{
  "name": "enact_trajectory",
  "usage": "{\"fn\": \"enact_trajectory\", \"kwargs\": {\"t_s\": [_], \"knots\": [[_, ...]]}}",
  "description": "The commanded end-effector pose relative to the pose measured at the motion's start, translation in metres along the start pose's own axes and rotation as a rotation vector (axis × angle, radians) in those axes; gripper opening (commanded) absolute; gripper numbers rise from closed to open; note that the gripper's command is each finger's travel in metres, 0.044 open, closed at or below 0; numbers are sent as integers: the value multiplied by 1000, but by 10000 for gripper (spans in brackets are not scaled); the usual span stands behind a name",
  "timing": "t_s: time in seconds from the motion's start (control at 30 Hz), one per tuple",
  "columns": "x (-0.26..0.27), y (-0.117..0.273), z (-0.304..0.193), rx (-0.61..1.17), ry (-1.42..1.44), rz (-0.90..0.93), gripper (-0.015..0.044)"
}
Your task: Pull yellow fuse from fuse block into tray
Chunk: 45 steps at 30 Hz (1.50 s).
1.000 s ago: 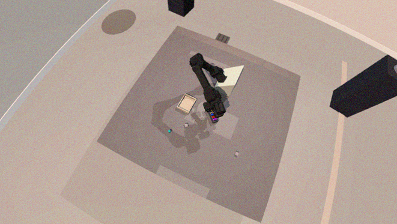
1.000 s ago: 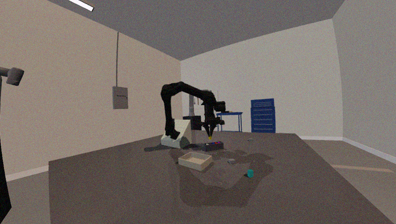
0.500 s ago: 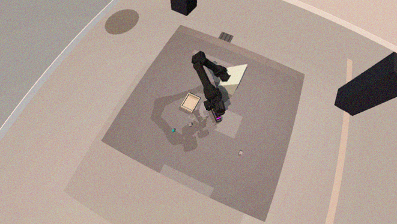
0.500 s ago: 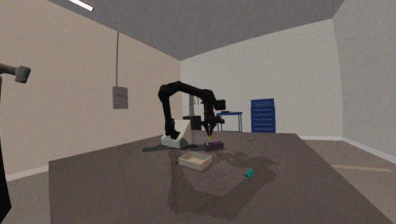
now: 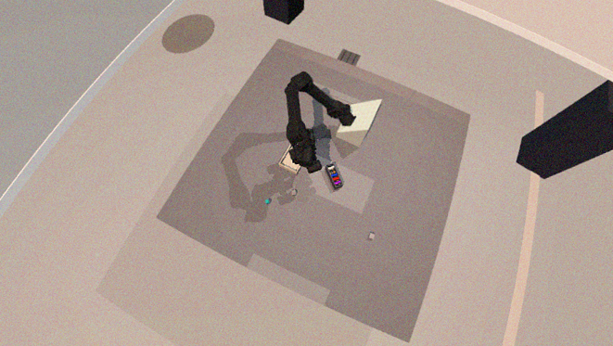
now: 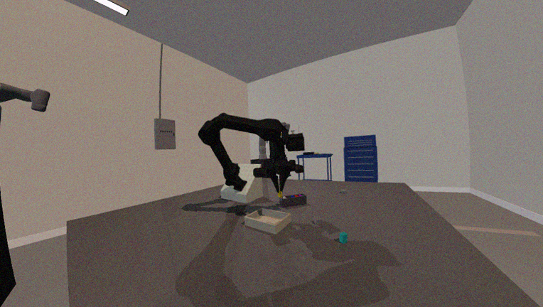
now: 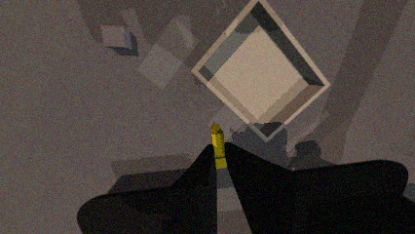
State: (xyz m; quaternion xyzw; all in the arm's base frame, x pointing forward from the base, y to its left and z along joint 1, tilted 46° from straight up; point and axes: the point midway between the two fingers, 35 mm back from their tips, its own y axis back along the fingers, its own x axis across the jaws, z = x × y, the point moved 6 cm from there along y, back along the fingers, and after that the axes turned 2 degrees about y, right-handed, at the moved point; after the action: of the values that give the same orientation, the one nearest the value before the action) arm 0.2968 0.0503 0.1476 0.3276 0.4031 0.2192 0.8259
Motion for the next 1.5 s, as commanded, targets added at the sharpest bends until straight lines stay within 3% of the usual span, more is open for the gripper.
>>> {"fn": "enact_trajectory", "kwargs": {"t_s": [0.0, 0.2, 1.4, 1.47], "knots": [[-31, 2, 25, -12, -5, -4, 0], [-63, 2, 42, -20, -8, -19, 0], [-64, -37, 43, -21, -8, -20, 0], [-63, -34, 44, -20, -15, -16, 53]]}}
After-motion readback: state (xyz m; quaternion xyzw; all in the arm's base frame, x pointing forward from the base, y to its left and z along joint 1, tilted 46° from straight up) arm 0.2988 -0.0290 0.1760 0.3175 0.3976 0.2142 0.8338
